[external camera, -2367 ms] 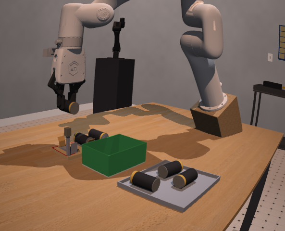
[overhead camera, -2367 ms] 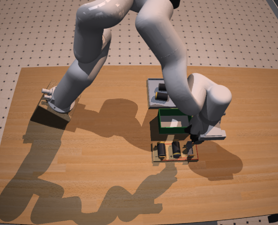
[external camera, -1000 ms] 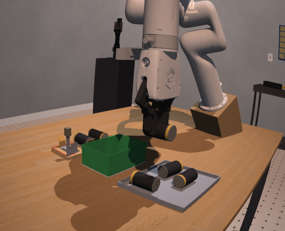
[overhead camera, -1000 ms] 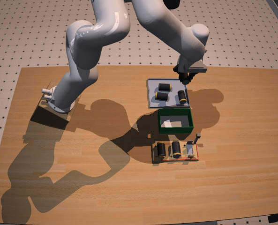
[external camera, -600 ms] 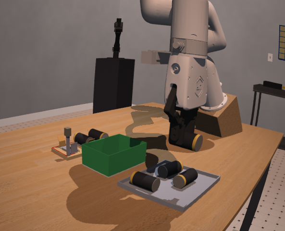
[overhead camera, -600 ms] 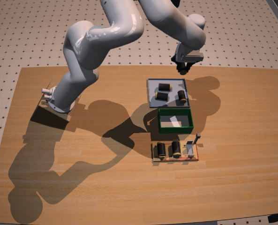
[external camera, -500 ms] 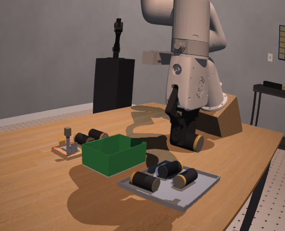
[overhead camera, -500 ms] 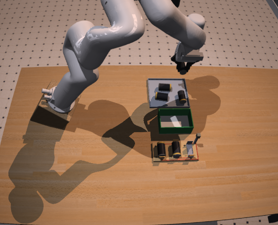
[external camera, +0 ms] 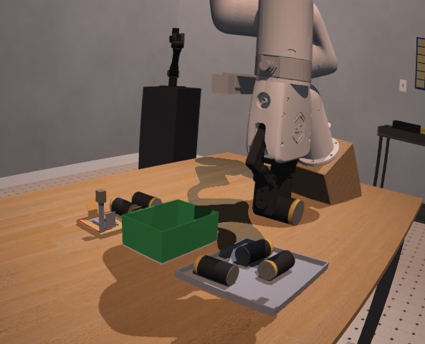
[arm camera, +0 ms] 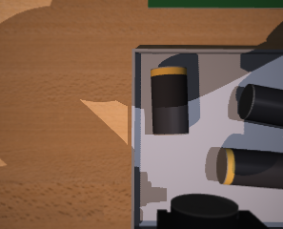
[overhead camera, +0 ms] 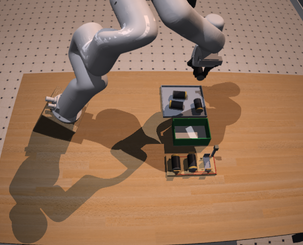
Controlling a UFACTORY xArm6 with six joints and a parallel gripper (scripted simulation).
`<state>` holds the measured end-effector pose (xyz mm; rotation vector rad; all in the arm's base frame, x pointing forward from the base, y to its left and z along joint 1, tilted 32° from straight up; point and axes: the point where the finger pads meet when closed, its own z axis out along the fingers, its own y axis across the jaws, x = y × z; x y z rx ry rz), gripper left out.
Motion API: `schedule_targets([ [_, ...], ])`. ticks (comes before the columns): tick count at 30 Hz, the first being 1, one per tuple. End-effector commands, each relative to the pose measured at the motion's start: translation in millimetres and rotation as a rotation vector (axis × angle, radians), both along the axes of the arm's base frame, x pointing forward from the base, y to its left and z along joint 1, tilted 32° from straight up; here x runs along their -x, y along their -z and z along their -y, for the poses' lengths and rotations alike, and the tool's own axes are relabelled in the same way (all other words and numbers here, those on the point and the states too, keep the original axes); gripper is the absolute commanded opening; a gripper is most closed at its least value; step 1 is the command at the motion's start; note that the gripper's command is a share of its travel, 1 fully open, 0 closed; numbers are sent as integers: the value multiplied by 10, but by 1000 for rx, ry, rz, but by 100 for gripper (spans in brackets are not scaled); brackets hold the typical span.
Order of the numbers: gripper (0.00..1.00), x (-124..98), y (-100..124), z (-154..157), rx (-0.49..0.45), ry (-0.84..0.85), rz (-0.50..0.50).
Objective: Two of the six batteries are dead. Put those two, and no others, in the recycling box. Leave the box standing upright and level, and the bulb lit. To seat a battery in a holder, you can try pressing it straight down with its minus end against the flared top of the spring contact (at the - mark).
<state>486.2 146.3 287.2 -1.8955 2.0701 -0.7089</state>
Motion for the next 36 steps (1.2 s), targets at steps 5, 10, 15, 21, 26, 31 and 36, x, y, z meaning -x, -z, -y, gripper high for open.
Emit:
schedule_targets([
  [5, 28, -4, -17, -7, -2, -1, 3],
  [10, 28, -121, 183, 36, -2, -1, 3],
  [15, 28, -383, 635, 134, -2, -1, 3],
  [21, 28, -386, 641, 135, -2, -1, 3],
  [26, 28, -386, 641, 135, -2, -1, 3],
  [31, 28, -390, 639, 133, -2, -1, 3],
  [36, 28, -396, 636, 131, -2, -1, 3],
])
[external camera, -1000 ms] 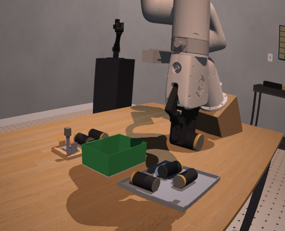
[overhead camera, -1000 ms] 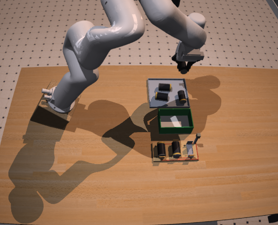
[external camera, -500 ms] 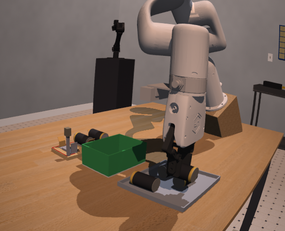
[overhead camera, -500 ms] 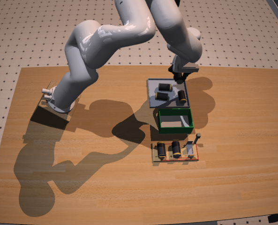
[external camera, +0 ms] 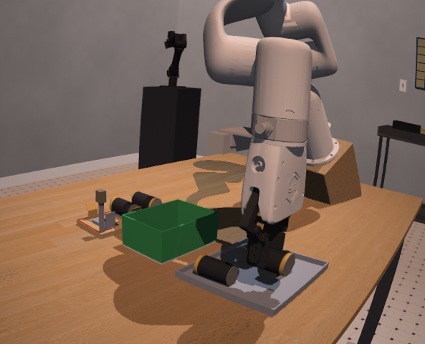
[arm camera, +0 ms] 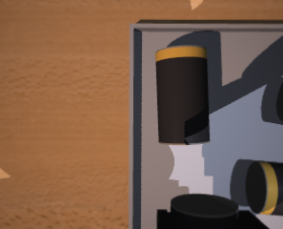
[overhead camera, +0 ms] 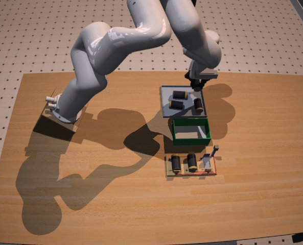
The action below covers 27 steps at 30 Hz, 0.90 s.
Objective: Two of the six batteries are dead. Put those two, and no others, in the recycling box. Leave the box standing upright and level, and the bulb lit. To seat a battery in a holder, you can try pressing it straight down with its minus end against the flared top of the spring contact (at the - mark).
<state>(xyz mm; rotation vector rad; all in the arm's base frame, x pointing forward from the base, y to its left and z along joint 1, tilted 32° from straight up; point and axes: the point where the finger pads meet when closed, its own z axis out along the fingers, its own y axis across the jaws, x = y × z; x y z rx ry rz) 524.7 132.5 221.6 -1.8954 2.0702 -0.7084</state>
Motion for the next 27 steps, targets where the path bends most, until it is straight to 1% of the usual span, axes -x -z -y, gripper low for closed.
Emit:
schedule_targets([
  [1, 28, -11, -20, -8, -1, -1, 4],
  [16, 28, -20, -4, -4, -1, -1, 4],
  [27, 28, -224, 347, 71, -1, -1, 4],
])
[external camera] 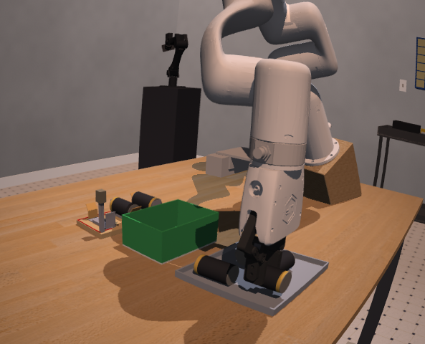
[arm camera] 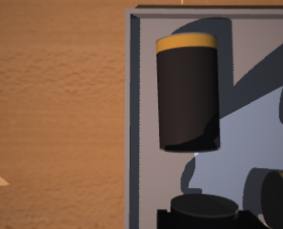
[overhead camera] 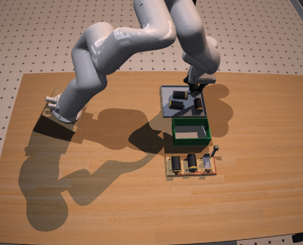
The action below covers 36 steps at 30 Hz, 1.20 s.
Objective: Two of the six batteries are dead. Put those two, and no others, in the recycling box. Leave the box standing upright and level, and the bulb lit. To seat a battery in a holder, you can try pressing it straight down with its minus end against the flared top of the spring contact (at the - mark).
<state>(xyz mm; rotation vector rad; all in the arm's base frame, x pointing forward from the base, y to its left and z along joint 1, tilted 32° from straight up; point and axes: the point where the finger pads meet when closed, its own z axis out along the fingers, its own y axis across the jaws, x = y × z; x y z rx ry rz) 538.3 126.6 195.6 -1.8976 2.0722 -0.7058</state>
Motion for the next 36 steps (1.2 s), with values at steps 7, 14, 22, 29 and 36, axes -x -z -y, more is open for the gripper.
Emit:
schedule_targets([
  [7, 28, -97, 102, 16, -1, -1, 7],
  [14, 28, -97, 102, 16, -1, -1, 7],
  [22, 51, -97, 102, 16, -1, -1, 7],
  [29, 51, -97, 102, 16, -1, -1, 7],
  [36, 51, -96, 100, 16, -1, -1, 7],
])
